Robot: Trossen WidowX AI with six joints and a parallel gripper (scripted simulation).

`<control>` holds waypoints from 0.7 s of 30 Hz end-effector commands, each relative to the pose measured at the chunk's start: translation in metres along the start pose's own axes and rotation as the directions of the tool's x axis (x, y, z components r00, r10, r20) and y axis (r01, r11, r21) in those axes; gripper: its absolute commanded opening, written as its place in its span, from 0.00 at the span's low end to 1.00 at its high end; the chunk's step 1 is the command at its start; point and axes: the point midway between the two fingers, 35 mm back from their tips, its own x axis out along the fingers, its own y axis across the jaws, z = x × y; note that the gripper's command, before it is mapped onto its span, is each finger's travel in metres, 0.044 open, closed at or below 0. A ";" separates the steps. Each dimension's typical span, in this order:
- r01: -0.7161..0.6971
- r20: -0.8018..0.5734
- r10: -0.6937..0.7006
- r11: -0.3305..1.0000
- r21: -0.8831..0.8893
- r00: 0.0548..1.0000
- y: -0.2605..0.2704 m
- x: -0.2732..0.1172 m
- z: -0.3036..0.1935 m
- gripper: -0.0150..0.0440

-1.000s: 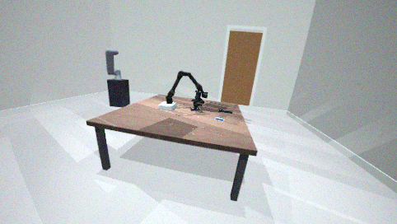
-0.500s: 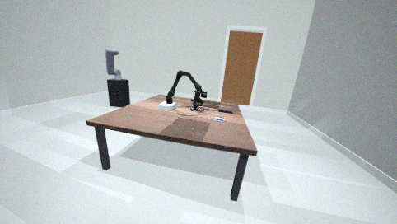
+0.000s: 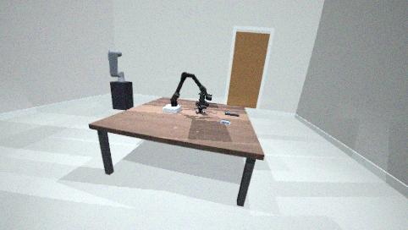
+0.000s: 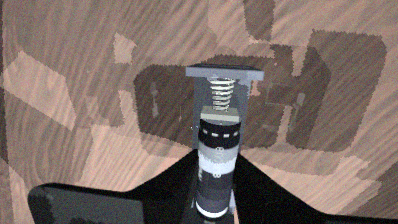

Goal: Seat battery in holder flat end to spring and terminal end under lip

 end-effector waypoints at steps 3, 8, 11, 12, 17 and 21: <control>0.000 -0.002 0.000 1.000 -0.004 1.000 0.001 0.000 -0.001 0.38; 0.000 -0.002 0.000 1.000 -0.004 1.000 0.001 0.000 -0.001 0.51; 0.000 -0.002 0.000 1.000 -0.004 1.000 0.001 0.000 -0.001 0.55; 0.000 -0.002 0.000 1.000 -0.004 1.000 0.001 -0.001 -0.001 0.55; -0.001 -0.001 0.001 1.000 -0.002 1.000 0.001 -0.011 -0.001 0.55; -0.001 -0.001 0.001 1.000 -0.001 1.000 0.001 -0.015 -0.002 0.55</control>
